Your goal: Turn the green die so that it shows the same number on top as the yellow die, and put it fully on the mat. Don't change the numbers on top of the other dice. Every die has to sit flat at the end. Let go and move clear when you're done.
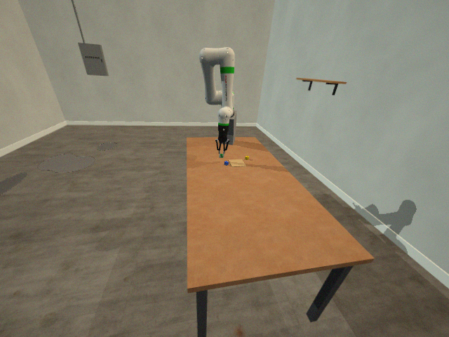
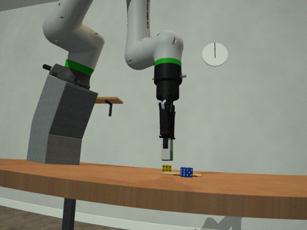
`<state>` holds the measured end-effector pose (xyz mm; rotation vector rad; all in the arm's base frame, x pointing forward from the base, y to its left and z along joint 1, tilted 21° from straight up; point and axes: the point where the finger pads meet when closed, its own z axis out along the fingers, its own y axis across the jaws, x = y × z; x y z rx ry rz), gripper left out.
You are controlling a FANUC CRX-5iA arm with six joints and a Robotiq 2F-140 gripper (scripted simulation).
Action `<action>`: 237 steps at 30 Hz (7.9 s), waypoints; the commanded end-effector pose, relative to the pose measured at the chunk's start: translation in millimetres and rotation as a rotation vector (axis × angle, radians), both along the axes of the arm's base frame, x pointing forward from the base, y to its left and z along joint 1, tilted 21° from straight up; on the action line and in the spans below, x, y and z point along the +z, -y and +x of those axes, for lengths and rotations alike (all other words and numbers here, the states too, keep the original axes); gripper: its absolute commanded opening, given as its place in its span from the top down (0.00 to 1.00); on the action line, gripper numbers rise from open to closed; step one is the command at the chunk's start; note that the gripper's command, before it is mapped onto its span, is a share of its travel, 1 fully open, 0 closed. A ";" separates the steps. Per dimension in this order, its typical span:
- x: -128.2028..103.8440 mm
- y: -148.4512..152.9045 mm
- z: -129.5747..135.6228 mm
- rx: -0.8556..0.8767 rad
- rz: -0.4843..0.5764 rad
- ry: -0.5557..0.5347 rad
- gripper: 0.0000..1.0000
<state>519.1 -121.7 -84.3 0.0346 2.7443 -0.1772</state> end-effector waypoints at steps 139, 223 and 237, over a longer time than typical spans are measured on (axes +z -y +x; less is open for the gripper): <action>45.3 -156.2 11.3 3.028 -1.166 -0.390 0.84; -45.4 -144.9 43.1 3.027 -1.166 -0.393 0.84; -46.5 -144.7 43.5 3.027 -1.166 -0.393 0.84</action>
